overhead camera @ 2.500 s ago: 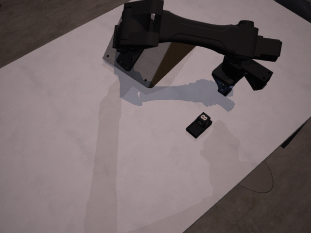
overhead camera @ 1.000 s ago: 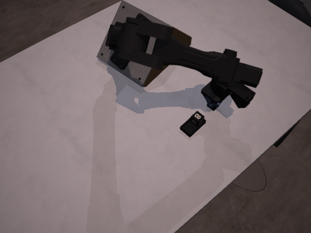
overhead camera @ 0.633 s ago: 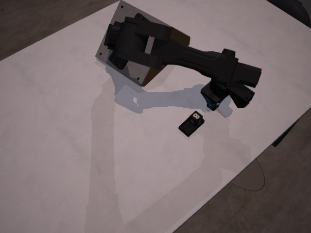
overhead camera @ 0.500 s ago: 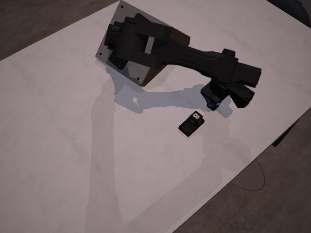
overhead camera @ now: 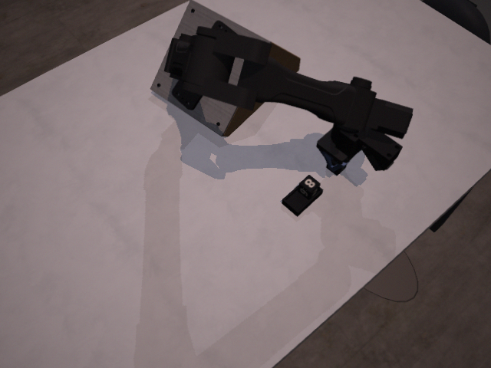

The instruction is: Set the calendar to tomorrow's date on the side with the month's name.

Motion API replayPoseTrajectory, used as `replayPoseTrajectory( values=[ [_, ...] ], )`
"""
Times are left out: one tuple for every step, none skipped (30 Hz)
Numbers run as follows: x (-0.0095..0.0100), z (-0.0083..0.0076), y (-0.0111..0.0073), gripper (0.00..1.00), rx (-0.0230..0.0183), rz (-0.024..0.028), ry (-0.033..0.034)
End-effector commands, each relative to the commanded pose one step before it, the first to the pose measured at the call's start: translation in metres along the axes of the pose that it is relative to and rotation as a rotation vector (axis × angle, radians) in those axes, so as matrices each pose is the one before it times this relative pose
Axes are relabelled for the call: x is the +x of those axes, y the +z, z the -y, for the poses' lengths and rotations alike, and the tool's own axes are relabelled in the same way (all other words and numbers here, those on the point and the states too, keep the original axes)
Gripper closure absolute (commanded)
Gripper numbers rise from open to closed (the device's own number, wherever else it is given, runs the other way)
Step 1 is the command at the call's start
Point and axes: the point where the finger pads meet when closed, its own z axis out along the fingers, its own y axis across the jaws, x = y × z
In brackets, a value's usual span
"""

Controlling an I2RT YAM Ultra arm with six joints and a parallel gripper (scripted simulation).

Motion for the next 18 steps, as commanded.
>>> replayPoseTrajectory(
  values=[
    [-0.00226,-0.00269,-0.0052,0.73,-0.00167,0.01654,-0.00598],
    [0.0,0.0,0.0,0.73,0.0,0.0,0.0],
    [0.0,0.0,0.0,0.73,0.0,0.0,0.0],
    [0.0,0.0,0.0,0.73,0.0,0.0,0.0],
    [0.0,0.0,0.0,0.73,0.0,0.0,0.0],
    [0.0,0.0,0.0,0.73,0.0,0.0,-0.00001],
    [0.00001,-0.00002,0.0,0.73,0.0,0.0,-0.00009],
    [0.00003,-0.00004,0.0,0.73,0.0,0.0,-0.00022],
    [0.00005,-0.00007,0.0,0.73,0.0,0.0,-0.00038],
    [0.0,0.0,0.0,0.73,0.0,0.0,0.0],
    [0.0,0.0,0.0,0.73,0.0,0.0,0.0],
    [0.00007,-0.0001,0.0,0.73,0.0,0.0,-0.00054],
    [0.00008,-0.00012,0.0,0.73,0.0,0.0,-0.00069],
    [0.0001,-0.00015,0.0,0.73,0.0,0.0,-0.00082],
    [0.00011,-0.00016,0.0,0.73,0.0,0.0,-0.00091],
    [0.00011,-0.00017,0.0,0.73,0.0,0.0,-0.00096],
    [0.00011,-0.00017,0.0,0.73,0.0,0.0,-0.00096],
    [0.00011,-0.00016,0.0,0.73,0.0,0.0,-0.00091]
  ],
)
